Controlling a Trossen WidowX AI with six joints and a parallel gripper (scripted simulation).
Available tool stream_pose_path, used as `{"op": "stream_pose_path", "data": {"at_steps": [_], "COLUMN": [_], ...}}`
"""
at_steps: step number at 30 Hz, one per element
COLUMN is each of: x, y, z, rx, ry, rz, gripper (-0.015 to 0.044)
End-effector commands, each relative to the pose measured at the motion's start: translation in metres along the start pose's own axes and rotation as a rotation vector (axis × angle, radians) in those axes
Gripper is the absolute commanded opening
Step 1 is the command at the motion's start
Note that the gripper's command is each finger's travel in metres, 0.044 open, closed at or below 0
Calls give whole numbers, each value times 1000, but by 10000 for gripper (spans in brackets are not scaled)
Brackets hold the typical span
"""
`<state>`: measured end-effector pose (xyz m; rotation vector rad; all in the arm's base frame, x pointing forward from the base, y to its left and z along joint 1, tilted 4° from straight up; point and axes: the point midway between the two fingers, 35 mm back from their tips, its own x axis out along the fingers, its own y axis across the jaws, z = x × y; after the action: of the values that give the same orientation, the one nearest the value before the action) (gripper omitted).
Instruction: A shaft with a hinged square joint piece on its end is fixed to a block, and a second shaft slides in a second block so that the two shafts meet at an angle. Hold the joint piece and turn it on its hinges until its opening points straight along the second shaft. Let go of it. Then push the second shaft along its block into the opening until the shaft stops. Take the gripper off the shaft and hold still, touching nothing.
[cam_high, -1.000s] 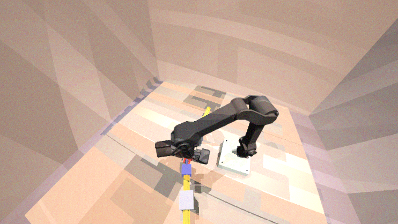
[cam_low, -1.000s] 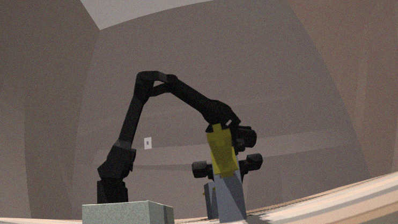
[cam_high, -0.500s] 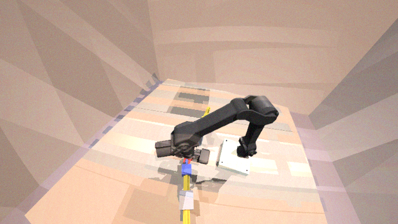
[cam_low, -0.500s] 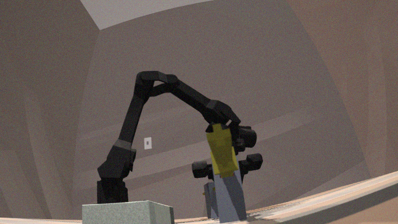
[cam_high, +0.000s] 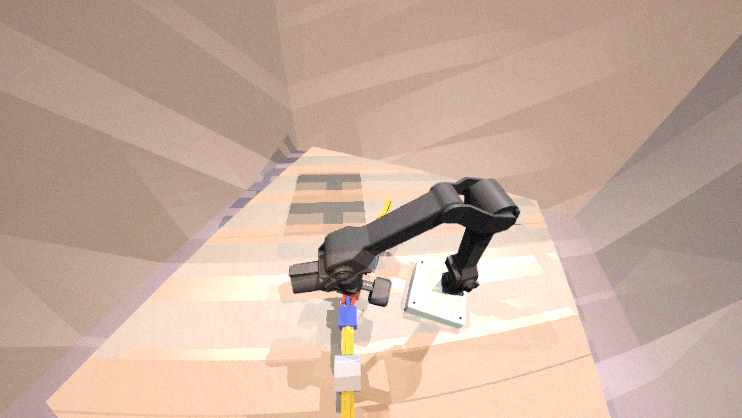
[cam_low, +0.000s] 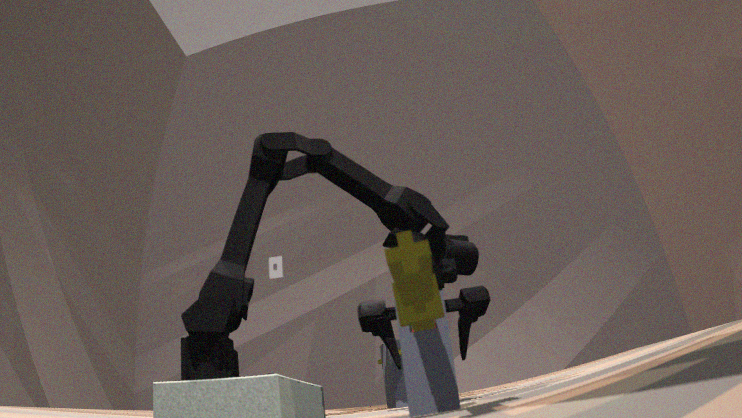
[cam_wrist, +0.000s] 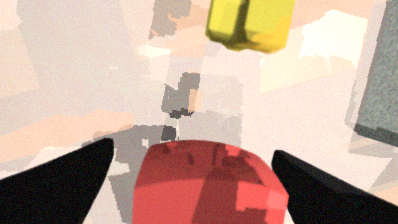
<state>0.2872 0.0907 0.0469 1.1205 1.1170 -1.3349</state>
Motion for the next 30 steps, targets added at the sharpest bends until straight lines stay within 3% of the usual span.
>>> {"op": "stream_pose_path", "data": {"at_steps": [1, 8, 22, 30], "x": [0, -1, -27, -27], "y": [0, 0, 0, 0], "z": [0, 1, 10, 11], "rx": [0, 1, 8, 7], "ry": [0, 22, 457, 461], "rz": [0, -4, 21, 20], "gripper": [440, 440, 440, 440]}}
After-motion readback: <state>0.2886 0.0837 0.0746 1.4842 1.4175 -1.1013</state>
